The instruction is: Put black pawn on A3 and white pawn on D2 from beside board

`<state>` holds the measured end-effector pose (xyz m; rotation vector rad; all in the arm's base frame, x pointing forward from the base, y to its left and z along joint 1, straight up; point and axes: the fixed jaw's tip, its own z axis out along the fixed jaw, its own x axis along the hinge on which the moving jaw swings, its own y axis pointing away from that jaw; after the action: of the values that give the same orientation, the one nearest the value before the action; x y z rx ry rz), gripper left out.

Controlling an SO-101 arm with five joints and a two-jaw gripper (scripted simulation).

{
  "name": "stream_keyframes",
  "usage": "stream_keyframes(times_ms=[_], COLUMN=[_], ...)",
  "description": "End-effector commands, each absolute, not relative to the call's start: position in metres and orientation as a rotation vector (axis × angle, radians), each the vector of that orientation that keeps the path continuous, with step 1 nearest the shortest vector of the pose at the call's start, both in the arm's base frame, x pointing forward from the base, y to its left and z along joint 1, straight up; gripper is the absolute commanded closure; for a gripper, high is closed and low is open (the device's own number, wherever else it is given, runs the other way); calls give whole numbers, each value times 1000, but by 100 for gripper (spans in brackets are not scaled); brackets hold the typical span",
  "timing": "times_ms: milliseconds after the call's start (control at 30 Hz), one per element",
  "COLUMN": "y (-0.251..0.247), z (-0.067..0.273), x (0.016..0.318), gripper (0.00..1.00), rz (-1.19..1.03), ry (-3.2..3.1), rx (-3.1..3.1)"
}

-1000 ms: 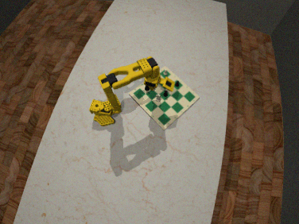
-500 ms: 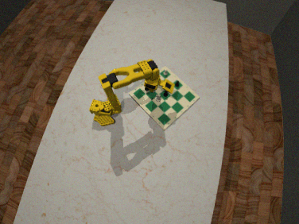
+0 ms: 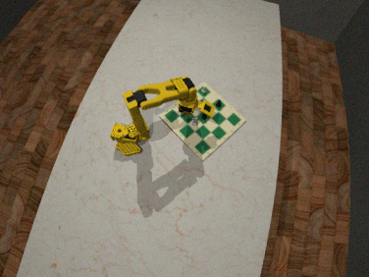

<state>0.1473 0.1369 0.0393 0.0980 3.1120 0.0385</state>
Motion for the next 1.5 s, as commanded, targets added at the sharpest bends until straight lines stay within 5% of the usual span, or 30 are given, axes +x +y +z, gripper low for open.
stream_keyframes(times_ms=[0, 1467], y=[136, 136], z=[34, 28], x=[146, 143], gripper=[100, 100], rz=[25, 25], ry=[3122, 3123], rx=[116, 116])
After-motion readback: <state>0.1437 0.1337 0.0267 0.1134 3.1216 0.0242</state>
